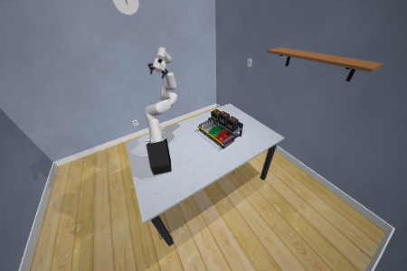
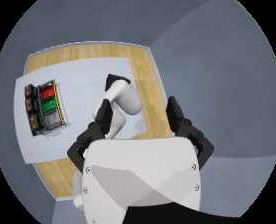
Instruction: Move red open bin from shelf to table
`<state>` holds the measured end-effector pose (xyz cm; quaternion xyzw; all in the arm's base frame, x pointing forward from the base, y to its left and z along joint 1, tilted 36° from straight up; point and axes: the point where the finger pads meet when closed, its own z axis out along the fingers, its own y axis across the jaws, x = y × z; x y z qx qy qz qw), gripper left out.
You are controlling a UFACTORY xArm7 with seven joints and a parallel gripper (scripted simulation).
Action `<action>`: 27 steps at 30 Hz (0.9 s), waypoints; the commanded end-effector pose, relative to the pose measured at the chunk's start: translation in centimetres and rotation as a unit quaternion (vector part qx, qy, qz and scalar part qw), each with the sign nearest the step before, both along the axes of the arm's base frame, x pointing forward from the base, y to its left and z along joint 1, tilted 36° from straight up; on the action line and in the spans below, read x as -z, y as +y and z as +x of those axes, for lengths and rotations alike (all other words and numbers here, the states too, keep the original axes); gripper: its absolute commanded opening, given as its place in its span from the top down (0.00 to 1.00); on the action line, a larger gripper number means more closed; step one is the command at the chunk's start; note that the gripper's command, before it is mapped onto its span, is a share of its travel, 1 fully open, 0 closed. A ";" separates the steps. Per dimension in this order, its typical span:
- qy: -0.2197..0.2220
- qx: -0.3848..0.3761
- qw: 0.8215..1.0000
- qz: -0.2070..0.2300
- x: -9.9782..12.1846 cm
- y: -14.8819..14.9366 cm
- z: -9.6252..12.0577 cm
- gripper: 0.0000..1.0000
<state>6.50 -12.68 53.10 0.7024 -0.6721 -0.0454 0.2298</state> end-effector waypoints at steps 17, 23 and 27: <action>0.121 0.182 0.975 0.051 0.0 -0.1 0.0 0.00; 0.121 0.182 0.975 0.051 0.0 -0.1 0.0 0.00; 0.121 0.182 0.975 0.051 0.0 -0.1 0.0 0.00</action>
